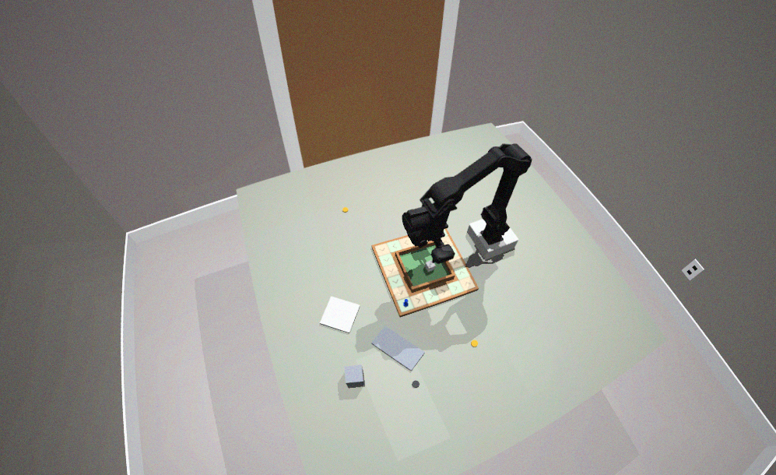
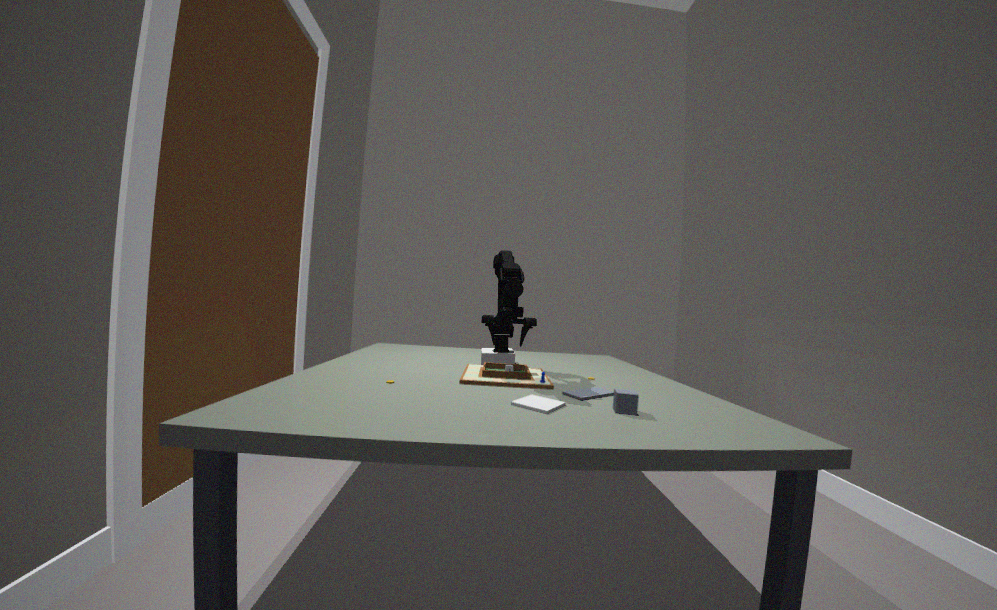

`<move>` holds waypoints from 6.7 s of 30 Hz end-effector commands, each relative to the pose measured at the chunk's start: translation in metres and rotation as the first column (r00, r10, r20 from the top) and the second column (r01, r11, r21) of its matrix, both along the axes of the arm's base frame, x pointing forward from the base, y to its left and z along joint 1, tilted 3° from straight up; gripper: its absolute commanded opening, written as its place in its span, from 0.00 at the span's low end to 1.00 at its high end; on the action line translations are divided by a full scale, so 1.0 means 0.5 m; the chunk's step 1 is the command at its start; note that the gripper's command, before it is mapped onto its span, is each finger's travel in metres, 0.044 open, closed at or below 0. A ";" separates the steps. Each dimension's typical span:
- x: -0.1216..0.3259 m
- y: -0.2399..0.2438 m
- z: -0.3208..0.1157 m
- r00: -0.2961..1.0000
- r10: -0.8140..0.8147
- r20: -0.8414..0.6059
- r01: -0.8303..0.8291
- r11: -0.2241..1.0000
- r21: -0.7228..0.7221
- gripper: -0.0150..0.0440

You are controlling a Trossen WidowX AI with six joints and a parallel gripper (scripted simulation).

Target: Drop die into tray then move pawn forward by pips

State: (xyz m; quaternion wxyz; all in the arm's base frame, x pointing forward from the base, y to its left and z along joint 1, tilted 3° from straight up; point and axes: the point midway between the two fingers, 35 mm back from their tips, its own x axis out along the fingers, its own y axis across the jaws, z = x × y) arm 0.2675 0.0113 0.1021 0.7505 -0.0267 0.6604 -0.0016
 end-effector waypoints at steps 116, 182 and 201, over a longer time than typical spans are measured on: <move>0.188 0.233 0.057 0.951 0.296 -0.083 -0.298 0.955 -0.004 0.25; -0.028 0.223 -0.178 0.951 0.296 -0.093 -0.298 0.955 -0.001 0.25; -0.026 0.228 -0.084 0.951 0.296 -0.092 -0.298 0.955 -0.001 0.88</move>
